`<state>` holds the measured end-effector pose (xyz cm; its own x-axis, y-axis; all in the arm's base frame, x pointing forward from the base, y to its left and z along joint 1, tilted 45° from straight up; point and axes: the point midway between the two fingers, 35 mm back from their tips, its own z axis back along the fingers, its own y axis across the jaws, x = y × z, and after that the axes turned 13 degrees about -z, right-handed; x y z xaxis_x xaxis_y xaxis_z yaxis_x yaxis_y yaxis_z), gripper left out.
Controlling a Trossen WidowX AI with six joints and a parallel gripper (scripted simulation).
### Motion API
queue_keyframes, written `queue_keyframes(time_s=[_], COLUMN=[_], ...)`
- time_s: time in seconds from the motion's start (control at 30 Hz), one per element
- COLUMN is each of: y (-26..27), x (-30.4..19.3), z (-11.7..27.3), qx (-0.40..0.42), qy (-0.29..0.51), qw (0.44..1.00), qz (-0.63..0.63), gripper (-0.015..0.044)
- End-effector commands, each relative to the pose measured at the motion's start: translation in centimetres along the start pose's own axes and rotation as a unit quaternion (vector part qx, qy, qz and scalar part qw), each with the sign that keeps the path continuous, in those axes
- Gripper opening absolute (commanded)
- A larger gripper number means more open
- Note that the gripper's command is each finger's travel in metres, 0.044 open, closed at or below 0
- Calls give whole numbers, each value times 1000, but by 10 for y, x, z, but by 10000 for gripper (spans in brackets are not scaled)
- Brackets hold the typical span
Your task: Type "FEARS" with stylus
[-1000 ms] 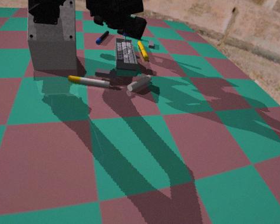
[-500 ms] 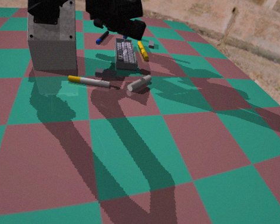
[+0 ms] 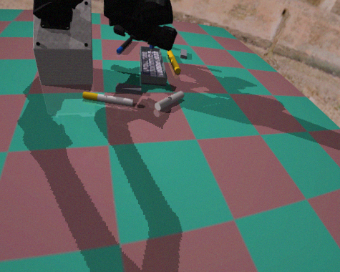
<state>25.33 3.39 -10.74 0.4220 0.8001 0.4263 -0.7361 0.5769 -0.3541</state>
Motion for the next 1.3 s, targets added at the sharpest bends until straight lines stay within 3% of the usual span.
queue_keyframes(time_s=[0.0,0.77,1.0,1.07,1.27], y=[0,6,6,5,-6], x=[0,31,31,30,28], z=[0,16,16,17,25], qx=[0,0,0,1,2], qy=[-1,-4,-4,-4,-2], qw=[1000,1000,1000,1000,1000], qz=[1,3,3,3,3], gripper=[81,84,38,0,0])
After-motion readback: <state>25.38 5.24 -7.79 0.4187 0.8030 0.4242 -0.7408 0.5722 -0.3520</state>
